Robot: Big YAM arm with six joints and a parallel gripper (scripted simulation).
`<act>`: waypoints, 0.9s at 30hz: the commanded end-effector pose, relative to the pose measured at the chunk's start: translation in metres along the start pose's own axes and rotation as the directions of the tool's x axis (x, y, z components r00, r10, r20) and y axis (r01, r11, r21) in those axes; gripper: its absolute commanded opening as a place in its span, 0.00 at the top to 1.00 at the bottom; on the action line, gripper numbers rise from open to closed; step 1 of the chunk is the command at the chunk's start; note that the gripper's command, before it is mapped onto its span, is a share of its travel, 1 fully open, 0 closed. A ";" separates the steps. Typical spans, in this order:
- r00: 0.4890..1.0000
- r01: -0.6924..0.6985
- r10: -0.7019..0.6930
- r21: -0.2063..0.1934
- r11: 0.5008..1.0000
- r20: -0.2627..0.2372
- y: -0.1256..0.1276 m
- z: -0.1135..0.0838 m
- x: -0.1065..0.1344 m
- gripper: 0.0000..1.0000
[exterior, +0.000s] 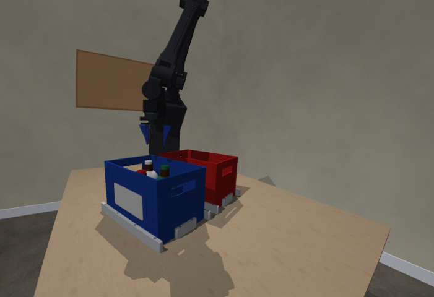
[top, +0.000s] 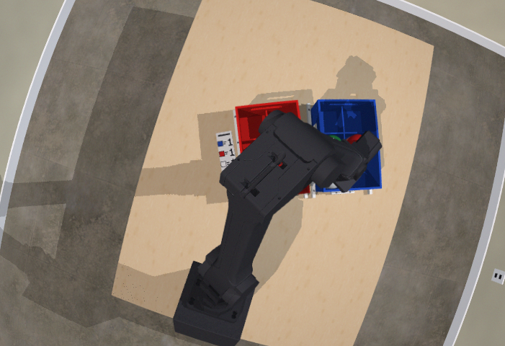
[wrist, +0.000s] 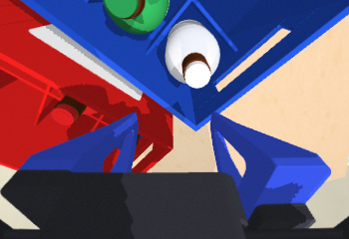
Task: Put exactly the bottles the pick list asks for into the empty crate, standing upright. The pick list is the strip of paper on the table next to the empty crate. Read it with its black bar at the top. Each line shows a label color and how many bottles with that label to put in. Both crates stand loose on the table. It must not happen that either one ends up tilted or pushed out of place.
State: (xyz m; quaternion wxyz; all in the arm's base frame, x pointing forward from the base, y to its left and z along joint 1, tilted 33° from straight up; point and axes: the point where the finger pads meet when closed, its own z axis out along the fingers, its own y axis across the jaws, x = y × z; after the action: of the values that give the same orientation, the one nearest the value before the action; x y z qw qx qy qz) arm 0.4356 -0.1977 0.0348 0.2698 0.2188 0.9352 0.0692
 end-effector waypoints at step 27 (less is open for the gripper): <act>0.998 0.048 -0.048 0.001 0.999 0.033 -0.022 0.008 -0.028 0.39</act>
State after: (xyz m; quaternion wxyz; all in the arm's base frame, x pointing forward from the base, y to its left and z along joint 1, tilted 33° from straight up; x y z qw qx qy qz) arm 0.4392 -0.2234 0.0286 0.2726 0.2024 0.9384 0.0652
